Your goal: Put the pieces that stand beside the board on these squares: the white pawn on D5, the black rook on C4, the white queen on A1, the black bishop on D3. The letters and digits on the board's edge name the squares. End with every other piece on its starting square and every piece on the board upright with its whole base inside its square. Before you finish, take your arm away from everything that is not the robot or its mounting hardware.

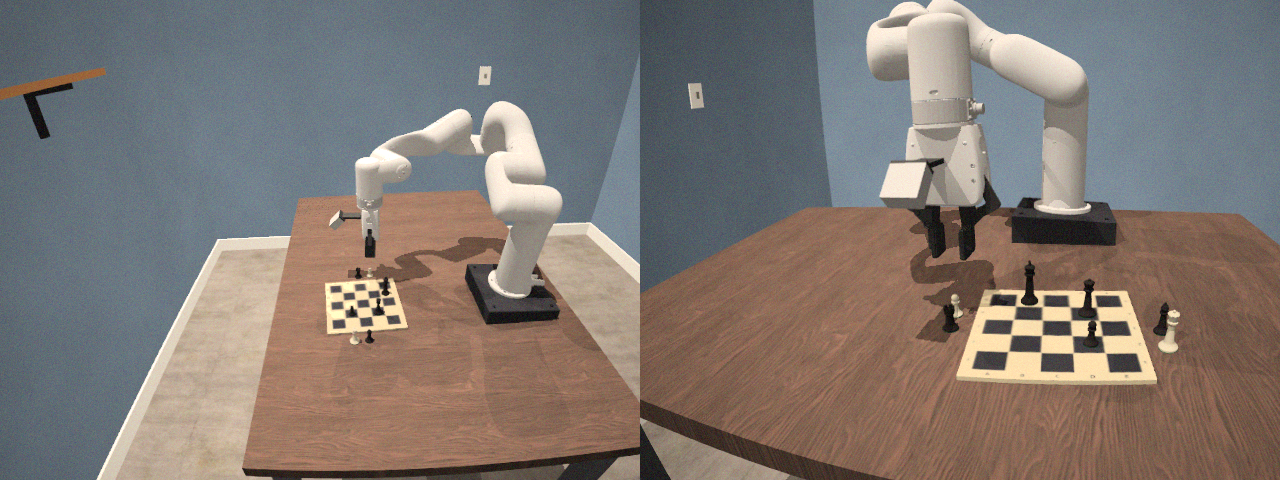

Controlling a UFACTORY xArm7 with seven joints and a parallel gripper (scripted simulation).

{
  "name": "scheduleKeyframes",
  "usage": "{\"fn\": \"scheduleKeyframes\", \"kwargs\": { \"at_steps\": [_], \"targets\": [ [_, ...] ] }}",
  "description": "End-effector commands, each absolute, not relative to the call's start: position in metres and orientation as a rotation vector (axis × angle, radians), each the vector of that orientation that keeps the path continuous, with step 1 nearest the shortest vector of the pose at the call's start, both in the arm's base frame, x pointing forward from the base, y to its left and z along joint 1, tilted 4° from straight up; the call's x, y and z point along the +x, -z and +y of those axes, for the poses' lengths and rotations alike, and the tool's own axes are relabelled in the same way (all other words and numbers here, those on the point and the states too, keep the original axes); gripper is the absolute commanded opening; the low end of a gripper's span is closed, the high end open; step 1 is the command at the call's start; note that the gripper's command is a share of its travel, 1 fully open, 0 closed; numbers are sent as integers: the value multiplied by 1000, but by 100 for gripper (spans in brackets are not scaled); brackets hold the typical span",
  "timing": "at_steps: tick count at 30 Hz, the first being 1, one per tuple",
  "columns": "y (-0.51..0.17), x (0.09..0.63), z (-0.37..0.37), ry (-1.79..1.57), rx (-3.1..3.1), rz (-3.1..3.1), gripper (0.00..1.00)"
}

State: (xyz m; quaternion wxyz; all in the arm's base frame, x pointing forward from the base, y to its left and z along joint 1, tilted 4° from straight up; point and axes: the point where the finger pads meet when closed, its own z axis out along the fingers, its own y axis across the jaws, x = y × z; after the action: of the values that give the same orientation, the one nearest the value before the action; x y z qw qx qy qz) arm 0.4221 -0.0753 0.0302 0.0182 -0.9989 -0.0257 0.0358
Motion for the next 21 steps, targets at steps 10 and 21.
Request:
{"fn": "scheduleKeyframes", "kwargs": {
  "at_steps": [10,21],
  "targets": [
    [-32,423,-75,-105,-3103,-80,34],
    [-32,423,-75,-105,-3103,-80,34]
  ]
}}
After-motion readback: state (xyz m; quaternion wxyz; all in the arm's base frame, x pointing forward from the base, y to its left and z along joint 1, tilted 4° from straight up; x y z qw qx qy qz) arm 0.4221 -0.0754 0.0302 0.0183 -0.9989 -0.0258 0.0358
